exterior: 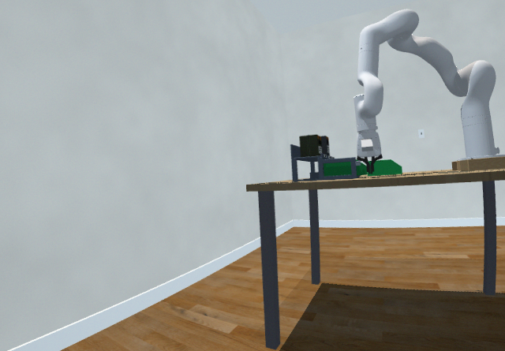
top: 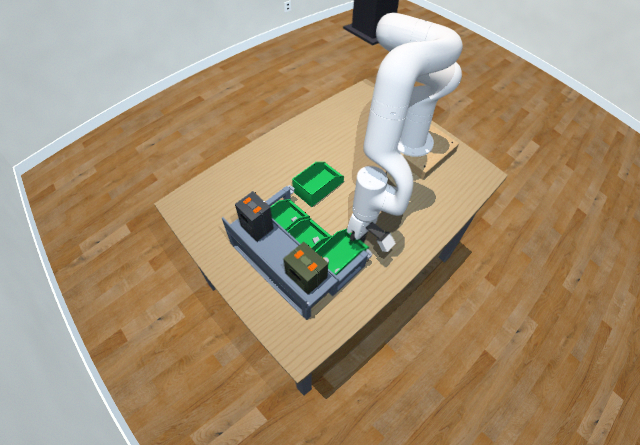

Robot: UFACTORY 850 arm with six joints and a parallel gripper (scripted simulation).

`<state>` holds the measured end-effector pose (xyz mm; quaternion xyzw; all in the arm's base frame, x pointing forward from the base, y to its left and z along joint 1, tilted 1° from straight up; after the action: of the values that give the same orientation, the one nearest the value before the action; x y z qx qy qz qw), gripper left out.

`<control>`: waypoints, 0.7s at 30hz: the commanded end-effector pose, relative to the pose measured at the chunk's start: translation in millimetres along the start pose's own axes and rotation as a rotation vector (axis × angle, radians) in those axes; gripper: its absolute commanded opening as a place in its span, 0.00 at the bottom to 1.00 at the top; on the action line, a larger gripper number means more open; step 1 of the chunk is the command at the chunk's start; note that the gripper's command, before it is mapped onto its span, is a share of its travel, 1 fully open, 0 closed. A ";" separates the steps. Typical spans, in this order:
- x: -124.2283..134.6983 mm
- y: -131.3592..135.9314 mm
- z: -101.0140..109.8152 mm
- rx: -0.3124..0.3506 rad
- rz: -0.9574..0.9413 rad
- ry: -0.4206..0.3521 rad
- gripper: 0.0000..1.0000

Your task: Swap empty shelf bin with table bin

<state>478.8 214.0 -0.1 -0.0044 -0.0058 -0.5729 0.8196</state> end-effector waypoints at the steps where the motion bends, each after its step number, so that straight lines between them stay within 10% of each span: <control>1: 0.7 4.4 0.7 0.002 0.000 0.000 0.00; 21: 5.6 25.6 0.8 0.002 0.000 0.000 0.00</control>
<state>498.3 216.5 0.0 -0.0044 -0.0060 -0.5729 0.8196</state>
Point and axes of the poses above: the point where the finger pads meet when closed, its own z axis back along the fingers, its own y axis across the jaws, x = y × z, the point moved 1 cm from there along z, back along the fingers, and after that the axes turned 13 degrees about z, right-handed, at the moved point
